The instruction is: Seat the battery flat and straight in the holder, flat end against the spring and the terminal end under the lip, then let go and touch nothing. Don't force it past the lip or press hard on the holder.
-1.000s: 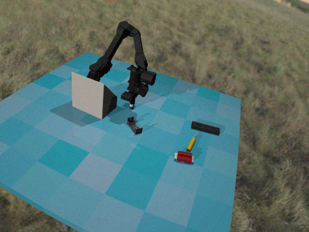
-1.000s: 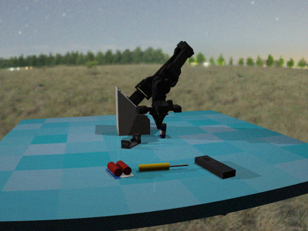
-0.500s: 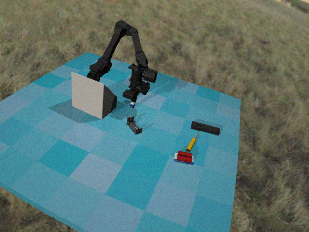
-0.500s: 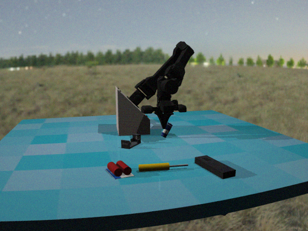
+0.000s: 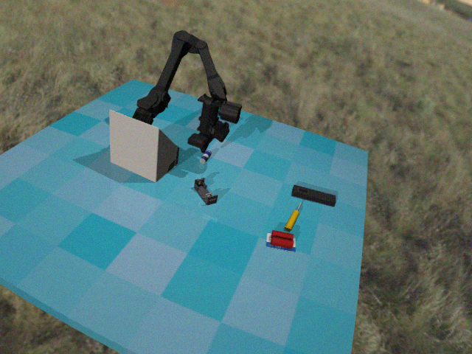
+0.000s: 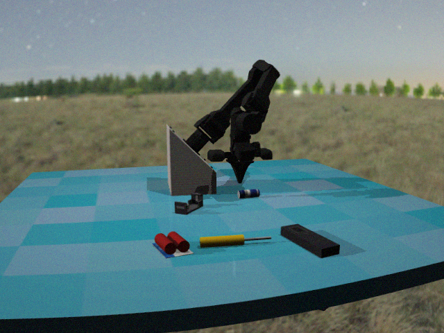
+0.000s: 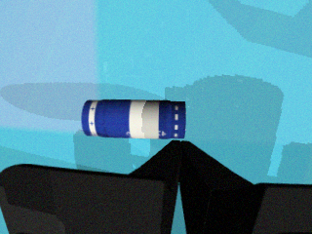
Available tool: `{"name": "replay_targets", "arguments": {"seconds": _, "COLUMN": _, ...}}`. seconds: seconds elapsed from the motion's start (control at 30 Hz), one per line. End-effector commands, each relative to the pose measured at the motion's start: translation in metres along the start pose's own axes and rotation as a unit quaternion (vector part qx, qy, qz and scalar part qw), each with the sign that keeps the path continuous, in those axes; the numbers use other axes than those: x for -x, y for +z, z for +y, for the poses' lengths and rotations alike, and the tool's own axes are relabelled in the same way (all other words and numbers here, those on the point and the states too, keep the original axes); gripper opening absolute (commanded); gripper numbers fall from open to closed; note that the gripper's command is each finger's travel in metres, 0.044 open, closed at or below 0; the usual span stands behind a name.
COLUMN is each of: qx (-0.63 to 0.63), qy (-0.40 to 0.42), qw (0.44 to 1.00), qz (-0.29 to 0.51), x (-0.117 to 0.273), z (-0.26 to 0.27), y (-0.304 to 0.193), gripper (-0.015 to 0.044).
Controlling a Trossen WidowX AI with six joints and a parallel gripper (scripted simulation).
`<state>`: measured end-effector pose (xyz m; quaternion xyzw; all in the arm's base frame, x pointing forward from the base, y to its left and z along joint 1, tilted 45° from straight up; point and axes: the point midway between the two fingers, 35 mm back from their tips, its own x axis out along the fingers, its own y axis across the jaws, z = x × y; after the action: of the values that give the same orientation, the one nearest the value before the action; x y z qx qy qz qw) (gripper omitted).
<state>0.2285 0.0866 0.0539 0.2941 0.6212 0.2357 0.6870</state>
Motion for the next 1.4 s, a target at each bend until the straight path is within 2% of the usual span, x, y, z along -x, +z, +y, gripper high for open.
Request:
{"name": "replay_targets", "arguments": {"seconds": 0.0, "qx": 0.004, "qy": -0.002, "qw": 1.0, "qz": -0.007, "x": 0.025, "z": 0.0, "y": 0.006, "gripper": 0.0}}
{"name": "replay_targets", "arguments": {"seconds": 0.23, "qx": 0.004, "qy": 0.002, "qw": 1.0, "qz": -0.007, "x": 0.073, "z": 0.004, "y": 0.002, "gripper": 0.0}}
{"name": "replay_targets", "arguments": {"seconds": 0.7, "qx": 0.0, "qy": 0.002, "qw": 1.0, "qz": -0.004, "x": 0.07, "z": 0.003, "y": 0.001, "gripper": 0.0}}
{"name": "replay_targets", "arguments": {"seconds": 0.73, "qx": -0.006, "qy": 0.002, "qw": 1.0, "qz": -0.004, "x": 0.07, "z": 0.003, "y": 0.001, "gripper": 0.0026}}
{"name": "replay_targets", "arguments": {"seconds": 0.87, "qx": -0.132, "qy": 0.0, "qw": 0.991, "qz": -0.005, "x": 0.059, "z": 0.006, "y": 0.002, "gripper": 0.0131}}
{"name": "replay_targets", "arguments": {"seconds": 1.0, "qx": -0.282, "qy": -0.001, "qw": 0.959, "qz": -0.006, "x": 0.046, "z": 0.01, "y": 0.003, "gripper": 0.0236}}
{"name": "replay_targets", "arguments": {"seconds": 1.27, "qx": -0.558, "qy": 0.004, "qw": 0.83, "qz": -0.006, "x": 0.02, "z": 0.02, "y": 0.003, "gripper": 0.0246}}
{"name": "replay_targets", "arguments": {"seconds": 1.37, "qx": -0.602, "qy": 0.005, "qw": 0.798, "qz": -0.005, "x": 0.014, "z": 0.023, "y": 0.002, "gripper": 0.0246}}
